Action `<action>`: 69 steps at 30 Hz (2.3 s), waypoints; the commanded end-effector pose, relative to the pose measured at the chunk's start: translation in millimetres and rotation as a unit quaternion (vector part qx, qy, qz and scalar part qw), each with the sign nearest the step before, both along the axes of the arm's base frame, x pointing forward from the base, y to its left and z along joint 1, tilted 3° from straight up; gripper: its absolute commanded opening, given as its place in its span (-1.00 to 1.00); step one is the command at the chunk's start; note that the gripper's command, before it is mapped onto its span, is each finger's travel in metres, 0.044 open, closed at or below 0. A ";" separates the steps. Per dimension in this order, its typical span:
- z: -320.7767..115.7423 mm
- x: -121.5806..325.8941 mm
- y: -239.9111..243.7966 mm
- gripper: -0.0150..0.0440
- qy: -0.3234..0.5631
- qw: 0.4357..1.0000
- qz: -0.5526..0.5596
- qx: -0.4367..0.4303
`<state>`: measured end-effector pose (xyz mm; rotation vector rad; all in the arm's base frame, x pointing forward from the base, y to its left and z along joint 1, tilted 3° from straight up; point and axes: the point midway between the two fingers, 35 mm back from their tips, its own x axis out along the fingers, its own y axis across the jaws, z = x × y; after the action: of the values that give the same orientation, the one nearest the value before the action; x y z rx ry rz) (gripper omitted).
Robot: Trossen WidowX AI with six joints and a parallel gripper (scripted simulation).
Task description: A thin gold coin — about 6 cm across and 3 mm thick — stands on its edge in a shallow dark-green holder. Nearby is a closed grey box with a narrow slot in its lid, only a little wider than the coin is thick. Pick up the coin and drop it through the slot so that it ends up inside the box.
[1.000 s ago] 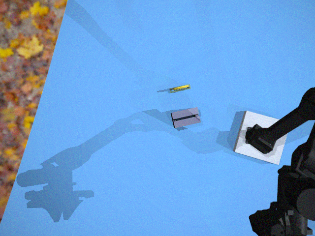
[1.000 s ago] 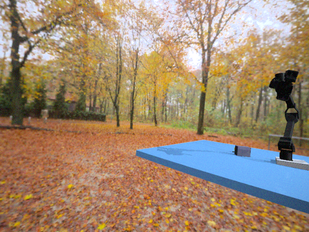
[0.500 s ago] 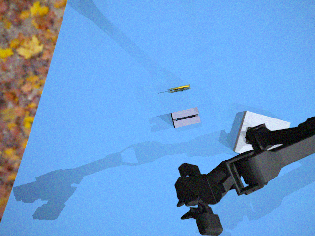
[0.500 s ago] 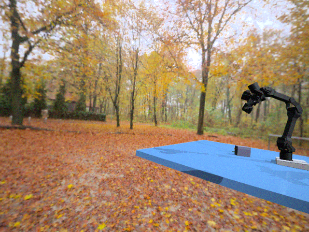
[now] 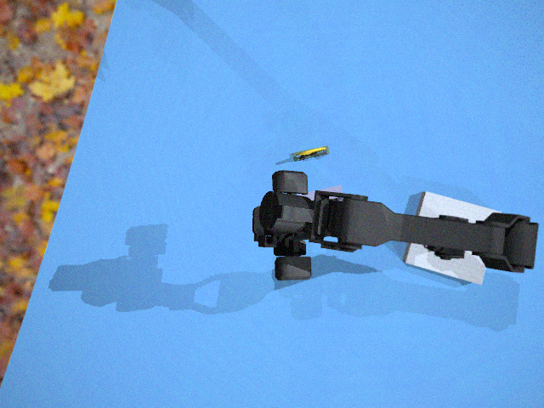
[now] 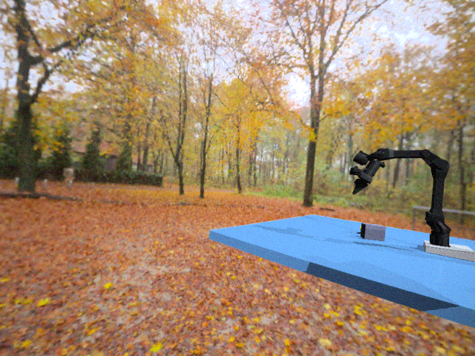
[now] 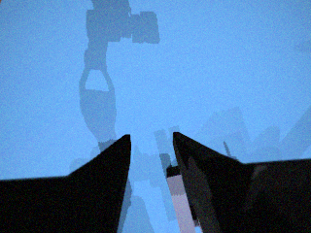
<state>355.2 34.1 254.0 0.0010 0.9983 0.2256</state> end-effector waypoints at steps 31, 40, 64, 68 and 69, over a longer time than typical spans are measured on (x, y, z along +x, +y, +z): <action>-144.2 -44.1 -178.0 0.05 0.226 0.959 0.086 -0.148; -158.4 -41.9 -179.0 0.05 0.226 0.959 0.086 -0.148; -197.8 -39.2 -180.2 0.05 0.226 0.959 0.086 -0.148; -204.3 -39.2 -180.1 0.05 0.226 0.959 0.086 -0.148; -205.9 -39.2 -180.1 0.05 0.226 0.959 0.086 -0.148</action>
<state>317.3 -146.3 53.2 -0.3193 1.4801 0.2361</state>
